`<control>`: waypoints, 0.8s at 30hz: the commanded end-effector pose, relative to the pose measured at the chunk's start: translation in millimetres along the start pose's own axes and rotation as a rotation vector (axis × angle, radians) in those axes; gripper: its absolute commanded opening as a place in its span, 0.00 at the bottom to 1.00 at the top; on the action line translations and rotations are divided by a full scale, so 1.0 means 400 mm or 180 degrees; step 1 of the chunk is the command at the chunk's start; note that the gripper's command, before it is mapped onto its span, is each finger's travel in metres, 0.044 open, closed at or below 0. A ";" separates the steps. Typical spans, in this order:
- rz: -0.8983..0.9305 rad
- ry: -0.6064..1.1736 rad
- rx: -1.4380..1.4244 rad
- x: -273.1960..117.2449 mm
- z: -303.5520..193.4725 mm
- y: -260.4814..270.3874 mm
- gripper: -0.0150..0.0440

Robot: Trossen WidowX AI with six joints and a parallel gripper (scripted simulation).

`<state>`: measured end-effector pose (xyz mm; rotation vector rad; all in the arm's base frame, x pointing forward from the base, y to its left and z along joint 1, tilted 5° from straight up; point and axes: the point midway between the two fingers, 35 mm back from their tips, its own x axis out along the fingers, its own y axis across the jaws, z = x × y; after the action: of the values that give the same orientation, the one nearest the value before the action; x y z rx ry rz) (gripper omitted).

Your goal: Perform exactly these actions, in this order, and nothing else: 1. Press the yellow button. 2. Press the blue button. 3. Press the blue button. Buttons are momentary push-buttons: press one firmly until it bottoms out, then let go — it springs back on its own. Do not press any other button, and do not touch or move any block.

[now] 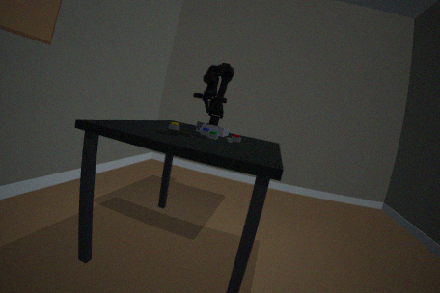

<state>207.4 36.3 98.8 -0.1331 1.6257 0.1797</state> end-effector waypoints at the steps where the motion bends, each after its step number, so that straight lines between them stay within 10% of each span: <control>1: 0.0015 -0.0002 0.0040 0.006 -0.024 0.021 0.29; 24: 0.0016 -0.0001 0.0040 0.196 -0.022 0.022 0.29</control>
<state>193.4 44.3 28.3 -0.1258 1.6198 0.1715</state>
